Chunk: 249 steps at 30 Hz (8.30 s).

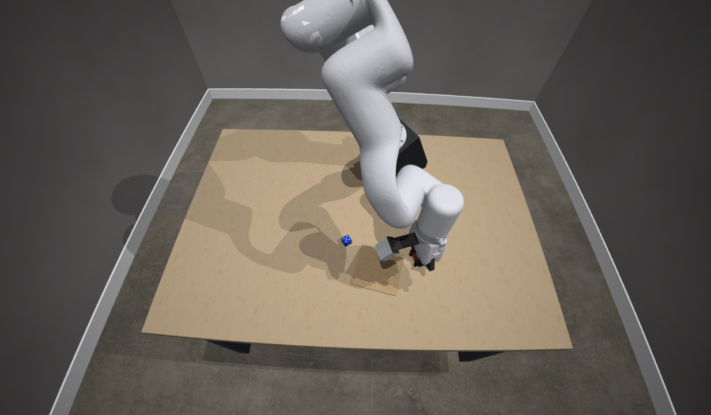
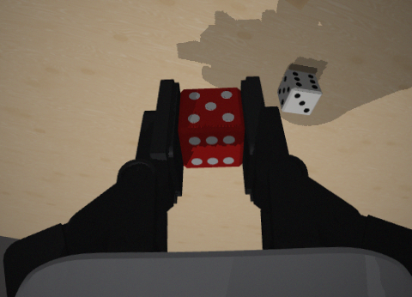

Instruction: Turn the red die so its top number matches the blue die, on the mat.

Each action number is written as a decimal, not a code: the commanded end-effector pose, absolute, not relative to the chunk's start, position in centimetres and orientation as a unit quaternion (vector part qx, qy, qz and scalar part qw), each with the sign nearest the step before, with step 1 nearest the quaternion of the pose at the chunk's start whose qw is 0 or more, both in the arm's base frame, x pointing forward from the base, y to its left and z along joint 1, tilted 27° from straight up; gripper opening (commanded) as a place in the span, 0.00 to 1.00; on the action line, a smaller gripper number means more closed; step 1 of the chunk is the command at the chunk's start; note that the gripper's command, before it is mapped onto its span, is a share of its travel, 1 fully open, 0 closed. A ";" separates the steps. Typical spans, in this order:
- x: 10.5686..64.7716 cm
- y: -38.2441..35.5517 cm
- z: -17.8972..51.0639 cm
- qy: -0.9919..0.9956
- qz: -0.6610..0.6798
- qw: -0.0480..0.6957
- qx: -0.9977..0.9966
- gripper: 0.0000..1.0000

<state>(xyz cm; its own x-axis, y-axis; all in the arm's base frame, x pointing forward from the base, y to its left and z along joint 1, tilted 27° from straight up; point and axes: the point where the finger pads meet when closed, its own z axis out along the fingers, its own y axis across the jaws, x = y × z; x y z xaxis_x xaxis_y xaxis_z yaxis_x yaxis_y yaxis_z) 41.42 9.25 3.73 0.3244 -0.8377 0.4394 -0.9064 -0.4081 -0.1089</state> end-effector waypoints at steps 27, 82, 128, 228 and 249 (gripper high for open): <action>42.0 4.6 5.5 -0.280 0.187 0.137 0.932 0.21; 41.6 -0.1 6.8 0.026 0.315 0.187 0.930 0.21; 41.0 -0.2 6.7 0.090 0.621 0.162 0.761 0.21; 43.2 -3.2 -0.7 0.090 0.622 0.162 0.761 0.21; 43.3 -3.2 -0.9 0.090 0.622 0.162 0.761 0.21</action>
<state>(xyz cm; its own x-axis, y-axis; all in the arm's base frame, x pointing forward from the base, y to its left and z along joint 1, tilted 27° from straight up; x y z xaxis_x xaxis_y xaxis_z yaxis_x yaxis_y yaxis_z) 43.24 -3.27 -0.94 0.2116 0.3380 0.9170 -0.0657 -0.9312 0.3585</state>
